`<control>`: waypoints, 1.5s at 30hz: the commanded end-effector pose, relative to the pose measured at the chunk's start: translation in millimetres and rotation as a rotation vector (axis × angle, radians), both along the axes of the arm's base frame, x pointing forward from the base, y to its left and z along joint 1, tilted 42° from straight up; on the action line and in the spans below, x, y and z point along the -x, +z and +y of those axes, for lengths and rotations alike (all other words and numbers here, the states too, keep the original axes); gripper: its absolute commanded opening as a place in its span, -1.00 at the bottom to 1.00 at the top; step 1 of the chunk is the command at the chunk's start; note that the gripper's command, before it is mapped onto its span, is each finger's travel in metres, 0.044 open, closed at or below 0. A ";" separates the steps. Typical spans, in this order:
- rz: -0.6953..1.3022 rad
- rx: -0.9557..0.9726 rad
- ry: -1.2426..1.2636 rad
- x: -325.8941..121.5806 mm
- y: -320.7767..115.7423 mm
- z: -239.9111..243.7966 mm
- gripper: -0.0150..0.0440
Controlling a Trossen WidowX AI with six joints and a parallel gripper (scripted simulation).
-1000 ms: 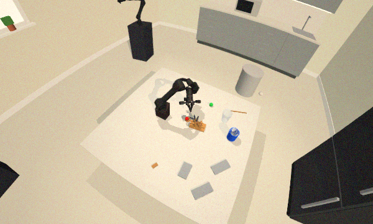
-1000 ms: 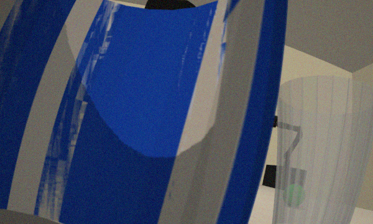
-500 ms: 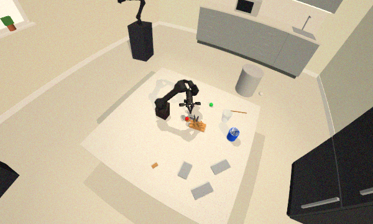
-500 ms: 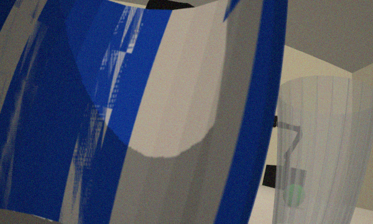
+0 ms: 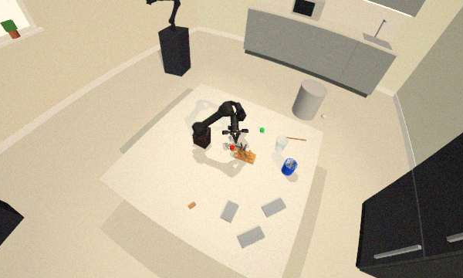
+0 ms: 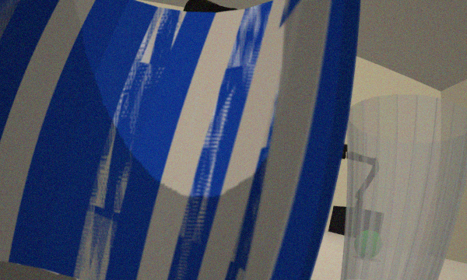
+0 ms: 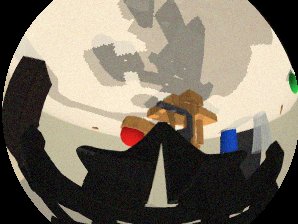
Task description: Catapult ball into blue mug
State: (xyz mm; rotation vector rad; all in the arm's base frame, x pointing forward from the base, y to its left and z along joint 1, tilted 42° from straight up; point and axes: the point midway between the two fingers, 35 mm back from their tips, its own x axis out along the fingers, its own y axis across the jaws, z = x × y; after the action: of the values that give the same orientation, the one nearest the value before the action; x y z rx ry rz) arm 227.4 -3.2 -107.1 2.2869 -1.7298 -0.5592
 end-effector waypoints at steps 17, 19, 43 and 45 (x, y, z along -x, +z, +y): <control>0.003 0.013 0.002 10.5 -30.2 -32.4 -0.49; 0.003 0.013 0.002 10.5 -30.2 -32.4 -0.49; -0.134 -0.128 -0.056 -28.6 8.8 87.4 0.31; -0.179 -0.167 -0.079 -35.2 7.7 89.1 0.49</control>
State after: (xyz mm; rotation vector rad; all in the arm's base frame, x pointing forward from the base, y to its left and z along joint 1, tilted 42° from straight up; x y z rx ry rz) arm 252.5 81.4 -99.1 2.3967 -1.8530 -0.5563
